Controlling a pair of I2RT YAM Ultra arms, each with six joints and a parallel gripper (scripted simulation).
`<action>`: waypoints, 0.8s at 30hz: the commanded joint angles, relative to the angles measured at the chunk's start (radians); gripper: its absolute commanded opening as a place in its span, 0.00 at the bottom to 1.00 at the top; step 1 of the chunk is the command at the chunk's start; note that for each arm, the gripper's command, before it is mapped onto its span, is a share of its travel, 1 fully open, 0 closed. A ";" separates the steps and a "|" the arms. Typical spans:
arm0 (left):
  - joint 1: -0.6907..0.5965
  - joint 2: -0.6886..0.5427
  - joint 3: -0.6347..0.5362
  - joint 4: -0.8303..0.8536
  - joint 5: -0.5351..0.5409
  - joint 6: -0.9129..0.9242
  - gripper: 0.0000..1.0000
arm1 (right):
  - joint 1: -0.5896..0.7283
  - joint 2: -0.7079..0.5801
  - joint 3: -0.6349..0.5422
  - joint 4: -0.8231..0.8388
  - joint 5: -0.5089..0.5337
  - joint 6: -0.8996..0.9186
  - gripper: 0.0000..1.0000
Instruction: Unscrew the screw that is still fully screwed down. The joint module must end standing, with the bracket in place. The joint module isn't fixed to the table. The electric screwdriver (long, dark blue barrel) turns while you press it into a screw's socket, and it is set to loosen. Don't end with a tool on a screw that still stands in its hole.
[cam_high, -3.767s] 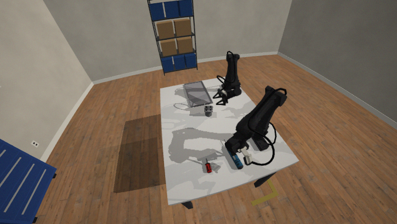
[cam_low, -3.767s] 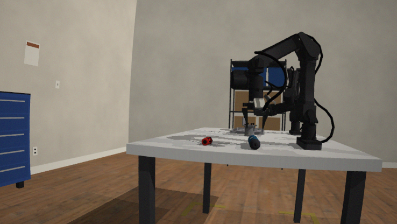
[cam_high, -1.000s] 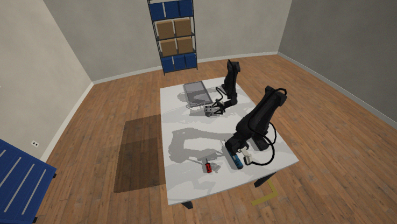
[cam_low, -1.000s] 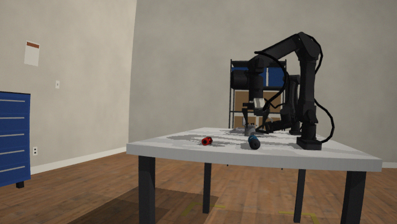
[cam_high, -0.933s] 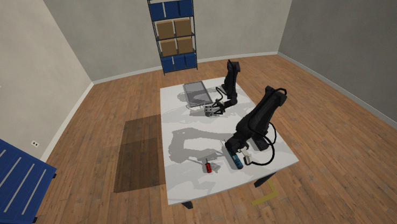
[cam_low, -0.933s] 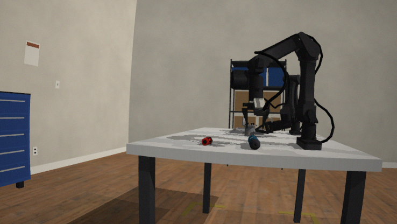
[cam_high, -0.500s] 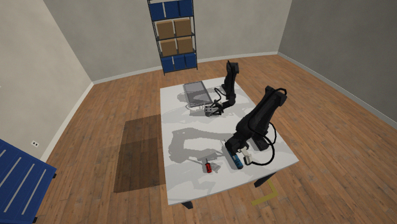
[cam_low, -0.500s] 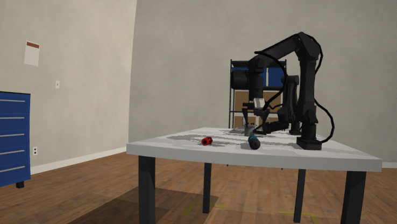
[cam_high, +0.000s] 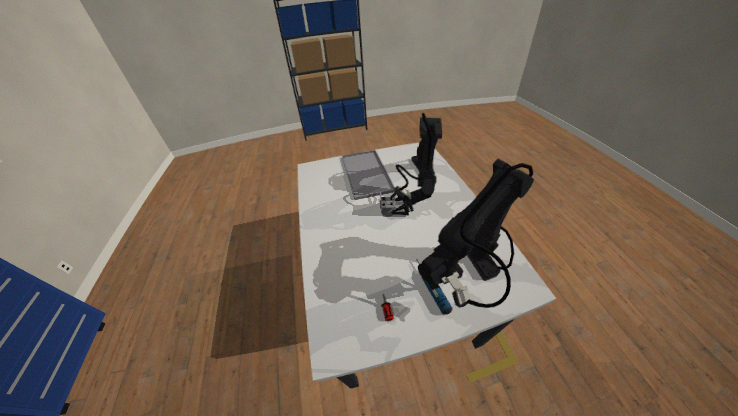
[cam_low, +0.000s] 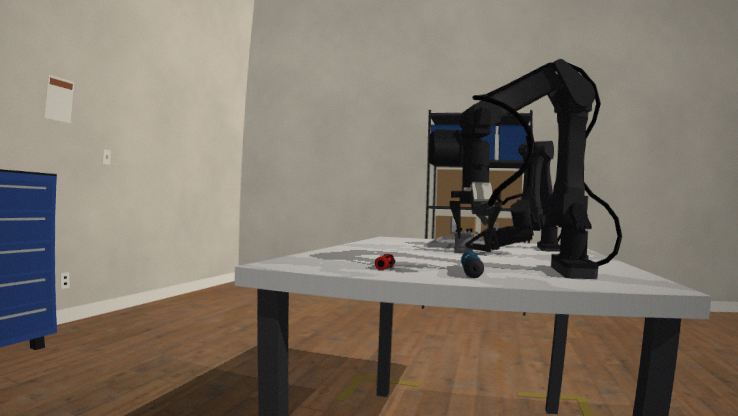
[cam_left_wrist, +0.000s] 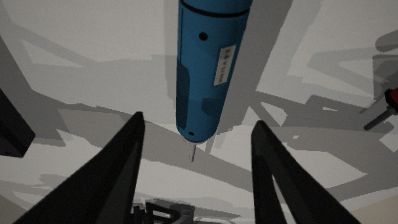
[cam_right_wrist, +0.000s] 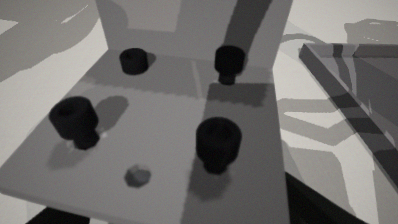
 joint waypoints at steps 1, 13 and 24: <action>-0.012 -0.003 0.029 -0.014 -0.022 -0.011 0.65 | -0.013 -0.018 0.027 0.037 0.003 -0.026 0.86; -0.012 -0.003 0.029 -0.014 -0.022 -0.011 0.65 | -0.044 0.033 0.042 0.082 -0.032 -0.064 0.86; -0.012 -0.003 0.029 -0.014 -0.022 -0.011 0.65 | -0.047 0.016 0.047 0.100 -0.033 -0.078 0.86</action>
